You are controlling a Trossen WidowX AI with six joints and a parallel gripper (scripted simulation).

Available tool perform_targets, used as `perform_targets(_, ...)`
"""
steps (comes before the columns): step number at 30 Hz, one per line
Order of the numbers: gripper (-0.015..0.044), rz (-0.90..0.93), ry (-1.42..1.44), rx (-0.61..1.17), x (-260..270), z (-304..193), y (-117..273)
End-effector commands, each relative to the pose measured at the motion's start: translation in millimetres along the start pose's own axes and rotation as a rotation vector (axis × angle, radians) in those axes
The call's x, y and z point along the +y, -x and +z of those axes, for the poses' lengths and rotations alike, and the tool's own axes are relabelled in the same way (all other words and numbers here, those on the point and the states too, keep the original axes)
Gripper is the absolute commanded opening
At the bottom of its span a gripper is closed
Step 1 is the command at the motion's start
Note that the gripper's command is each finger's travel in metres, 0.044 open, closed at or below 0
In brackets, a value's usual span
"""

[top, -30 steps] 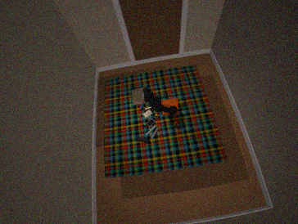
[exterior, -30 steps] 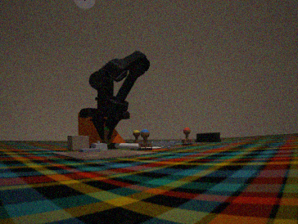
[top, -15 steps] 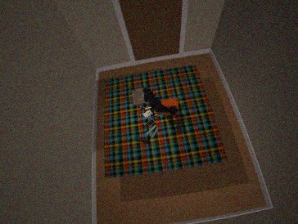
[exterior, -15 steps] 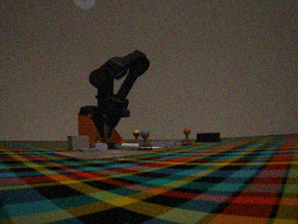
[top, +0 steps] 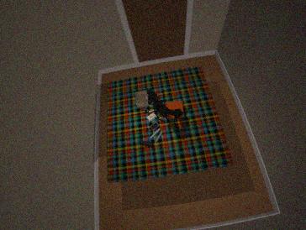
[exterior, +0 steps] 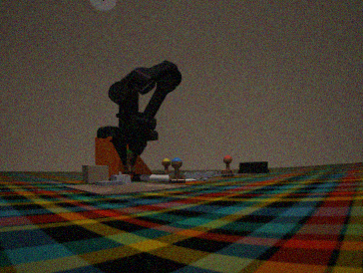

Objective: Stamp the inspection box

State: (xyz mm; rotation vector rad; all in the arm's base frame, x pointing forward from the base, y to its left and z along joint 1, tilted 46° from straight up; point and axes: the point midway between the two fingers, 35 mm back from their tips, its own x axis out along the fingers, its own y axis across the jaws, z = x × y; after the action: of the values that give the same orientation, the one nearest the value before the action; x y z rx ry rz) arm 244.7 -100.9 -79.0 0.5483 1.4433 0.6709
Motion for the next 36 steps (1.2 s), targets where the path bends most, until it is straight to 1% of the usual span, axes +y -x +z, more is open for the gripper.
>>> perform_targets(1, 0.0, -0.004, 0.007, 0.003, -0.4, 0.1, 2.7)
perform_targets(36, 0.0, -0.008, 0.007, 0.005, -0.7, 0.5, 19.7)
